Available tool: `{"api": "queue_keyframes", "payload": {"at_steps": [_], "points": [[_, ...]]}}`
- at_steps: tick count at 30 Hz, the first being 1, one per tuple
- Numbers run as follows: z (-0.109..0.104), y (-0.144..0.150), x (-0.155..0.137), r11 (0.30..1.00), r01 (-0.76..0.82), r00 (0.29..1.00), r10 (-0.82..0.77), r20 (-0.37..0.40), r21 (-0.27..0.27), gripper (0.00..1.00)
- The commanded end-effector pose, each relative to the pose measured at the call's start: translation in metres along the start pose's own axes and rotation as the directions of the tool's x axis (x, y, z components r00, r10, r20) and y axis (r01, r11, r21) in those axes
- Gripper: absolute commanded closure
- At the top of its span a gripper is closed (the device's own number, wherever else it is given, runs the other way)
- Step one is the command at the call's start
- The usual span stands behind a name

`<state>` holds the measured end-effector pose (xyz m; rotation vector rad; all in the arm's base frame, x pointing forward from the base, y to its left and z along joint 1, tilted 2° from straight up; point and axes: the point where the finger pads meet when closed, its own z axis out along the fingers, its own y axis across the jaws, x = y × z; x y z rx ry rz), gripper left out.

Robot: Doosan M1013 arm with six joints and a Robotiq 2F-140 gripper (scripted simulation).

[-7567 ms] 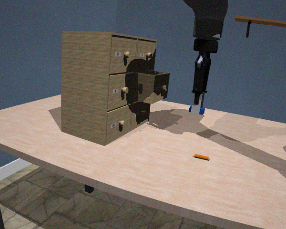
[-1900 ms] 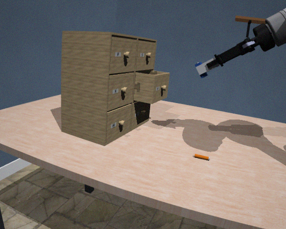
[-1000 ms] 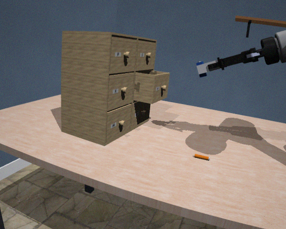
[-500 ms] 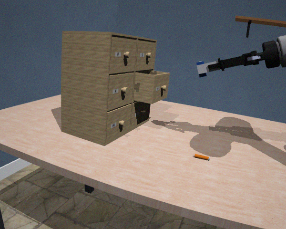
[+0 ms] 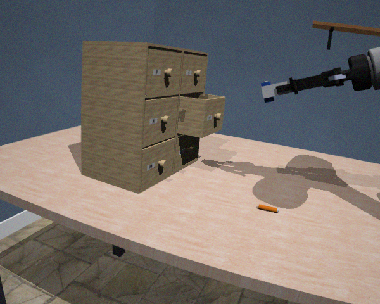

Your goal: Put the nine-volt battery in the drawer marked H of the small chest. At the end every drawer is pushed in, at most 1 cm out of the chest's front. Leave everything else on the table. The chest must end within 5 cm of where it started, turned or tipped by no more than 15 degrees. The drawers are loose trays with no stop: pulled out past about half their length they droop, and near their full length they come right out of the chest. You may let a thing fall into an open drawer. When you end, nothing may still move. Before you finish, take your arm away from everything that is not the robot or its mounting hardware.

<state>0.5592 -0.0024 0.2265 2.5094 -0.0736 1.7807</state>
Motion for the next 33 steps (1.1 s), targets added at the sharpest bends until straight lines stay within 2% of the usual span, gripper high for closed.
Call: {"api": "queue_keyframes", "payload": {"at_steps": [1,16,31,33], "points": [[0.001,0.000,0.000,1.000,0.000,1.000,0.000,0.000,0.000,0.86],[0.016,0.000,0.006,1.000,0.000,1.000,0.000,0.000,0.000,0.86],[0.061,0.000,0.022,1.000,0.000,1.000,0.000,0.000,0.000,0.86],[0.061,0.000,0.022,1.000,0.000,1.000,0.000,0.000,0.000,0.86]]}}
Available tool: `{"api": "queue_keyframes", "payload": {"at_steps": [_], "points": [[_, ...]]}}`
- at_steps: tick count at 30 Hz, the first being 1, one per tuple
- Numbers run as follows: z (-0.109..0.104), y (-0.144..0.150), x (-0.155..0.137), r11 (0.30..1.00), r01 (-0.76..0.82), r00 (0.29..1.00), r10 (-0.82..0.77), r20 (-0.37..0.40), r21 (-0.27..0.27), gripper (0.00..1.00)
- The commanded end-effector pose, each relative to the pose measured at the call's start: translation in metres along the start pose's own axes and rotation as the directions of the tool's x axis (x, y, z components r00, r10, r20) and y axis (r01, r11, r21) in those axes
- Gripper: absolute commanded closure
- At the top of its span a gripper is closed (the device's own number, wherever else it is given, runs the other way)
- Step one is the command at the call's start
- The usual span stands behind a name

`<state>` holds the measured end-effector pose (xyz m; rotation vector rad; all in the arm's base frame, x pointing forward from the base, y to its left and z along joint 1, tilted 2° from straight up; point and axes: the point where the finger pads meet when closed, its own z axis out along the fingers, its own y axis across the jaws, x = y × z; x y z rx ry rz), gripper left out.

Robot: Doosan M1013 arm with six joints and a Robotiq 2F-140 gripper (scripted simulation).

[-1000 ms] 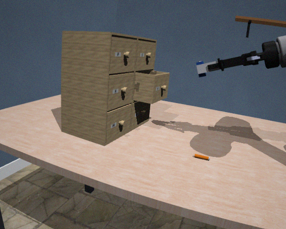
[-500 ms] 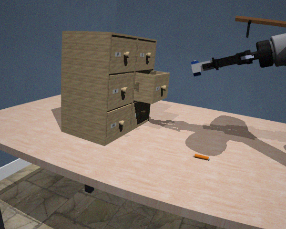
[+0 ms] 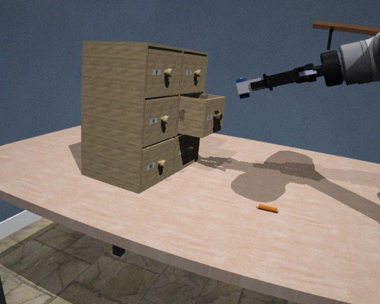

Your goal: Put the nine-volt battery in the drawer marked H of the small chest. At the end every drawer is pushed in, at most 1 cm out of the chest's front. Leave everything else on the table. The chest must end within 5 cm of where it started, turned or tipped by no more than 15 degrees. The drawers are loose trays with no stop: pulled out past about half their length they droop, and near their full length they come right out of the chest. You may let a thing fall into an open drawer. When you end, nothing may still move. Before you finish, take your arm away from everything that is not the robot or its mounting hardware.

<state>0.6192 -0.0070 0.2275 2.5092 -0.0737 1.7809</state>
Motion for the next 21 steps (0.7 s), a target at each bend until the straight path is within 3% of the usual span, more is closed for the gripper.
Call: {"api": "queue_keyframes", "payload": {"at_steps": [1,15,21], "points": [[0.008,0.000,0.003,1.000,0.000,1.000,0.000,0.000,0.000,0.86],[0.062,0.000,0.022,1.000,0.000,1.000,0.000,0.000,0.000,0.86],[0.075,0.000,0.027,1.000,0.000,1.000,0.000,0.000,0.000,0.86]]}}
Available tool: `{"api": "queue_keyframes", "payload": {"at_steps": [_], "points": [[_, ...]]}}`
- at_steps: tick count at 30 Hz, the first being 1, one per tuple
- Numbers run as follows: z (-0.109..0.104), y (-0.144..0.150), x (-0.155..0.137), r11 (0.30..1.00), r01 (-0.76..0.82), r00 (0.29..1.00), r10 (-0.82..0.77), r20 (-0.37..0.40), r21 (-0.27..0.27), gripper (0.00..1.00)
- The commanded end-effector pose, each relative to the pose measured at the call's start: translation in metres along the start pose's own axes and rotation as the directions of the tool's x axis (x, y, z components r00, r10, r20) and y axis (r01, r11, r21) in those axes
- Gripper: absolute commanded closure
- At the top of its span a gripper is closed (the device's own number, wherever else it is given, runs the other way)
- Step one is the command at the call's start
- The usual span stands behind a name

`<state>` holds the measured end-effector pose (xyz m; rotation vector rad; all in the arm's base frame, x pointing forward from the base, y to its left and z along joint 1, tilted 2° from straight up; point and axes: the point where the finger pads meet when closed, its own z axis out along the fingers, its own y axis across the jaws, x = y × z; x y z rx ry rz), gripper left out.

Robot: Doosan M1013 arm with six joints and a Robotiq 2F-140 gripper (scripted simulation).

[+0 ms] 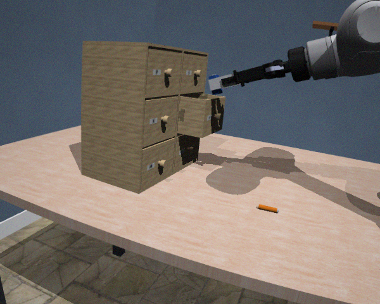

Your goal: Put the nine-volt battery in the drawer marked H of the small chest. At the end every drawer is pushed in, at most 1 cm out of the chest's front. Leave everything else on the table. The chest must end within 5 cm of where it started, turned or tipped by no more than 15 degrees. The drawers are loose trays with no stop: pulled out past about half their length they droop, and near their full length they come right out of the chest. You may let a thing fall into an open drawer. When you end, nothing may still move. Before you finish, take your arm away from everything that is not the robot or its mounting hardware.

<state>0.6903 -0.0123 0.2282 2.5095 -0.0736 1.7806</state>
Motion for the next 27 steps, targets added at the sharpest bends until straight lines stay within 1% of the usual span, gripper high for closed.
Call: {"api": "queue_keyframes", "payload": {"at_steps": [1,11,20,27], "points": [[0.011,0.000,0.004,1.000,0.000,1.000,0.000,0.000,0.000,0.86],[0.033,0.000,0.012,1.000,0.000,1.000,0.000,0.000,0.000,0.86],[0.039,0.000,0.014,1.000,0.000,1.000,0.000,0.000,0.000,0.86],[0.040,0.000,0.015,1.000,0.000,1.000,0.000,0.000,0.000,0.86]]}}
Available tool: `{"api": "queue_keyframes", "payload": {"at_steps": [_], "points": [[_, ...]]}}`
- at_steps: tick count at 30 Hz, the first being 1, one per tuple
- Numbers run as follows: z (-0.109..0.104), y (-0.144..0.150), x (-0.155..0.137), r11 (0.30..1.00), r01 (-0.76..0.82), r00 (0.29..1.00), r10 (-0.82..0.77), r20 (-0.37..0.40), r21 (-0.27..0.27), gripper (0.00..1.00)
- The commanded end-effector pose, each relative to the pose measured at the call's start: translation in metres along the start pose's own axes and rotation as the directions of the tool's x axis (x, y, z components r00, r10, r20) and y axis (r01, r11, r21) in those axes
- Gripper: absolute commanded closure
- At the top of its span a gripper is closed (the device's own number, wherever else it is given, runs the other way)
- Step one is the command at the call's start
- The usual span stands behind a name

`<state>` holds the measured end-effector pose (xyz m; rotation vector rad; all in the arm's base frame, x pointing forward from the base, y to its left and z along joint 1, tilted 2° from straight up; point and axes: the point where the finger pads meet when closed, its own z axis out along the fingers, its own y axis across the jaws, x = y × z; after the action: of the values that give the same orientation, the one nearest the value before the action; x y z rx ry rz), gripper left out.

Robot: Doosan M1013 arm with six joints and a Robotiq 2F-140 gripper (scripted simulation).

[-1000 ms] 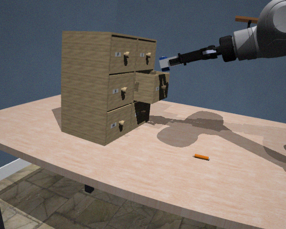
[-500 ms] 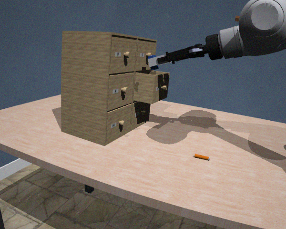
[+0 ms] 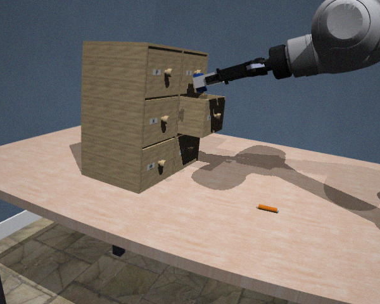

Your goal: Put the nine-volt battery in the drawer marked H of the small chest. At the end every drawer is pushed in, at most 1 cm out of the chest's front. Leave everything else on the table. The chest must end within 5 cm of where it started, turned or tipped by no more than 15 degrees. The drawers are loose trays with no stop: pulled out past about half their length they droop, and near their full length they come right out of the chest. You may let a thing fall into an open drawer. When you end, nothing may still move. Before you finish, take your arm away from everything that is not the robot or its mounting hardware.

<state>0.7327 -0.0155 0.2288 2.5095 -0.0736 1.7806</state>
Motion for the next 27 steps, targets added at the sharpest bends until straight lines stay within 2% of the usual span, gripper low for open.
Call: {"api": "queue_keyframes", "payload": {"at_steps": [1,21,27], "points": [[0.0001,0.0000,0.0001,1.000,0.000,1.000,0.000,0.000,0.000,0.86],[0.0001,0.0000,0.0001,1.000,0.000,1.000,0.000,0.000,0.000,0.86],[0.0001,0.0000,0.0001,1.000,0.000,1.000,0.000,0.000,0.000,0.79]]}}
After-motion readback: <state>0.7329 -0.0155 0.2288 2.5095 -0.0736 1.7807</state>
